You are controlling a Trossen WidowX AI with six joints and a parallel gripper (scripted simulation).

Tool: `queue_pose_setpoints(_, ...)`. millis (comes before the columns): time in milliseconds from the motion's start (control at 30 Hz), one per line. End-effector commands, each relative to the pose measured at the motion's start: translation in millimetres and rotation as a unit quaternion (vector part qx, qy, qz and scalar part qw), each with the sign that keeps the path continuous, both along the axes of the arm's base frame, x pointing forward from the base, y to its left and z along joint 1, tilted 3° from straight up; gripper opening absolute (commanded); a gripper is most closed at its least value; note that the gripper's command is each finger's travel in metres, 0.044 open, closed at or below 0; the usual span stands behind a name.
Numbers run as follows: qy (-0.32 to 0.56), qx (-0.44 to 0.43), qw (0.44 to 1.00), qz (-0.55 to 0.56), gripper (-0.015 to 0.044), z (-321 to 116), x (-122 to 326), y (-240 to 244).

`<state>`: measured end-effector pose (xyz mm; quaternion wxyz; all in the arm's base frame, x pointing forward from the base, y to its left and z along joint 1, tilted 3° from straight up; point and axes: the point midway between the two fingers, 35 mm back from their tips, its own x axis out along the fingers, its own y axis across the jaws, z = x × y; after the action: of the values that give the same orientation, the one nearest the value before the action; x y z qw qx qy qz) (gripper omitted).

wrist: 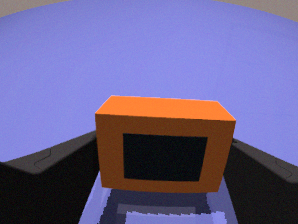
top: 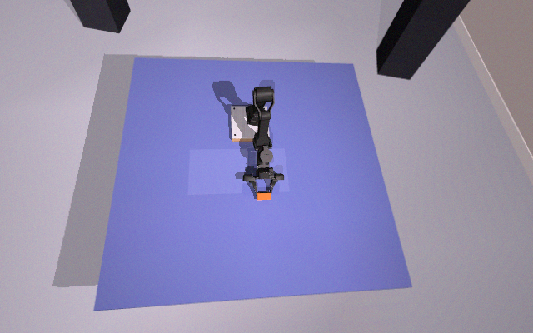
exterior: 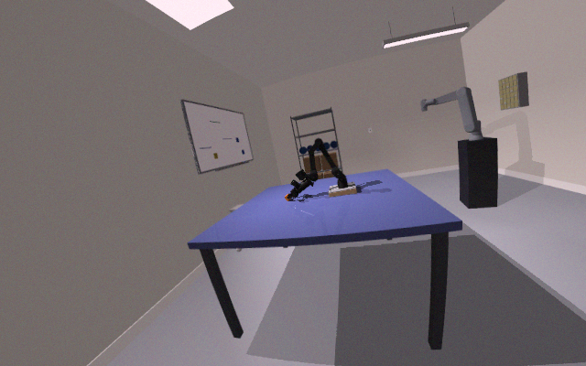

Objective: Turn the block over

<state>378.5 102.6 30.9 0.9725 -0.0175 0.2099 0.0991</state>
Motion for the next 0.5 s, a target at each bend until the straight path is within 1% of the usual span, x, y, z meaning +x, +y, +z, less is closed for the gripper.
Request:
queue_pose_setpoints(0, -0.018, 0.0, 1.0, -0.002, 0.0, -3.4, -8.4, -3.6)
queue_pose_setpoints(233, -0.04, 0.004, 0.999, -0.002, 0.0, -0.2, -11.3, -4.7)
queue_pose_setpoints(467, -0.041, 0.004, 0.999, -0.002, 0.0, 0.0, -11.3, -4.7)
